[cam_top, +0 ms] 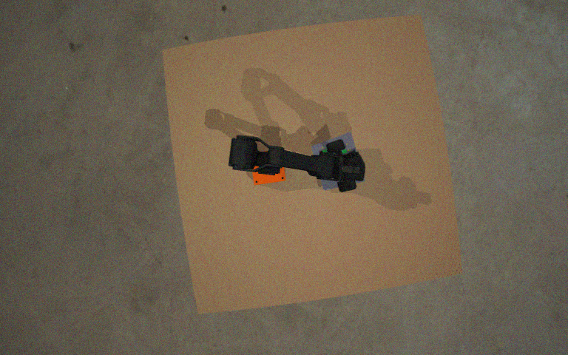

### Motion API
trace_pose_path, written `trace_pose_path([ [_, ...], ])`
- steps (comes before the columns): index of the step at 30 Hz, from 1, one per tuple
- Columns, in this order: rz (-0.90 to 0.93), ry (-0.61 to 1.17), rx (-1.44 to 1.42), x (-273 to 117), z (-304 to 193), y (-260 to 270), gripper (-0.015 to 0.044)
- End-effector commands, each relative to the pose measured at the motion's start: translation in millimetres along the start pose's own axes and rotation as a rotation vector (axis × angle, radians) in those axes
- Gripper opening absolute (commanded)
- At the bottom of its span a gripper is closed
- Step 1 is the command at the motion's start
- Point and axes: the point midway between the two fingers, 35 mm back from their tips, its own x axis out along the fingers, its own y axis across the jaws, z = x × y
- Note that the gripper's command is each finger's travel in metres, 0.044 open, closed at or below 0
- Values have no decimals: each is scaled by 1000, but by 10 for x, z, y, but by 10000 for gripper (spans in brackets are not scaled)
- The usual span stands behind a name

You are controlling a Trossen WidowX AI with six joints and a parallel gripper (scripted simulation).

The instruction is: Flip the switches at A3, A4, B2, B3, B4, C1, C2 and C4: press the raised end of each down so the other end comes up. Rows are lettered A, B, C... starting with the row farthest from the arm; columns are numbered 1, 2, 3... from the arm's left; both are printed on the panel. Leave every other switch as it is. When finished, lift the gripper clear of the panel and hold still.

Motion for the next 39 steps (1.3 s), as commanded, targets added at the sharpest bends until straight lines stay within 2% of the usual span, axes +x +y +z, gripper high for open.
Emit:
trace_pose_path([
  [1,-3,3,3,13,-8,-4,0],
  [39,-3,3,3,63,-7,-3,0],
])
